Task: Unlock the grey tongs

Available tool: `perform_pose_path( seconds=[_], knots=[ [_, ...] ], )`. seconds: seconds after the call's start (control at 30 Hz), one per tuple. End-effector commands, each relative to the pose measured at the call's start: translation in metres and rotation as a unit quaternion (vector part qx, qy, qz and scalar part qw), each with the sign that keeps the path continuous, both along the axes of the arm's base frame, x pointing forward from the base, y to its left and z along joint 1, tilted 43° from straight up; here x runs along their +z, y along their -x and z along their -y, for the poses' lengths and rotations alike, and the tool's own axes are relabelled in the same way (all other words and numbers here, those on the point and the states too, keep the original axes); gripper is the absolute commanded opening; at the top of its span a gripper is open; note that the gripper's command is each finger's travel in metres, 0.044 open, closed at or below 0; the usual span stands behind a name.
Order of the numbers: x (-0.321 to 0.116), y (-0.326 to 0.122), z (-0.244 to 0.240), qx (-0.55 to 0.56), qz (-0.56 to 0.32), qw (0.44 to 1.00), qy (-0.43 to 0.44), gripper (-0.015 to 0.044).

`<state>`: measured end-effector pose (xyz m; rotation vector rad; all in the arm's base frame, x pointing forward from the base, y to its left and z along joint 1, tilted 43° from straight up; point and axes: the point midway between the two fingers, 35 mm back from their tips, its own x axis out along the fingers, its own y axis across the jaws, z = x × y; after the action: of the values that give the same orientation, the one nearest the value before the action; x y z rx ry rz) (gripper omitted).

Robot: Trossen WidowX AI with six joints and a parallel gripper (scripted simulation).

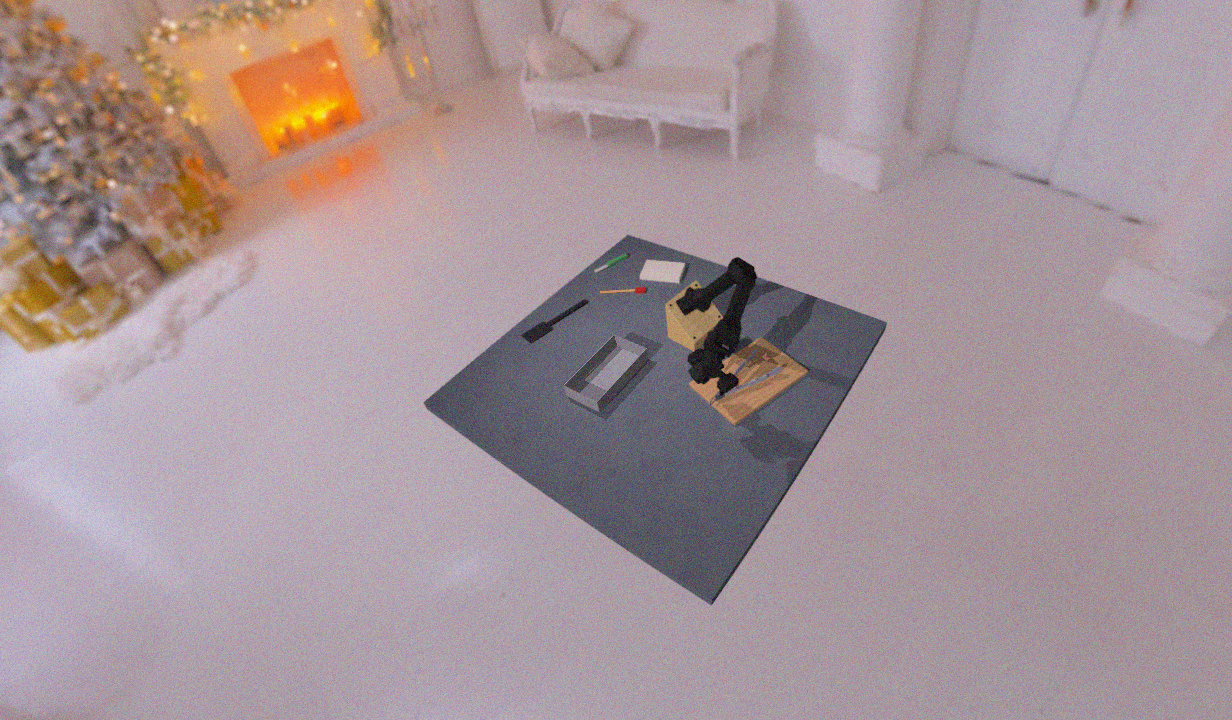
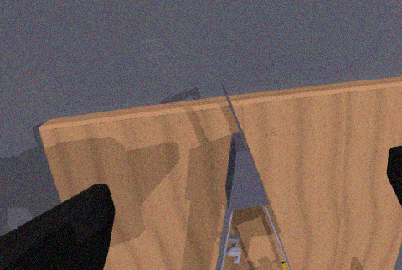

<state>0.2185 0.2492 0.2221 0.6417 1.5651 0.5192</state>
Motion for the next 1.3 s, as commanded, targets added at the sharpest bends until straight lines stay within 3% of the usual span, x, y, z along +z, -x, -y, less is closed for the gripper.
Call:
perform_pose_path(
  seconds=[0.0, 0.2, 0.4, 1.27],
  knots=[
    [0.01, -0.041, 0.027, -0.003, -0.002, 1.0, -0.011, 0.044],
    [0.013, -0.043, 0.03, -0.004, -0.002, 1.0, -0.012, 0.044],
    [0.042, -0.035, 0.058, -0.01, -0.003, 1.0, -0.006, 0.044],
    [0.042, -0.035, 0.058, -0.01, -0.003, 1.0, -0.006, 0.044]
  ],
)
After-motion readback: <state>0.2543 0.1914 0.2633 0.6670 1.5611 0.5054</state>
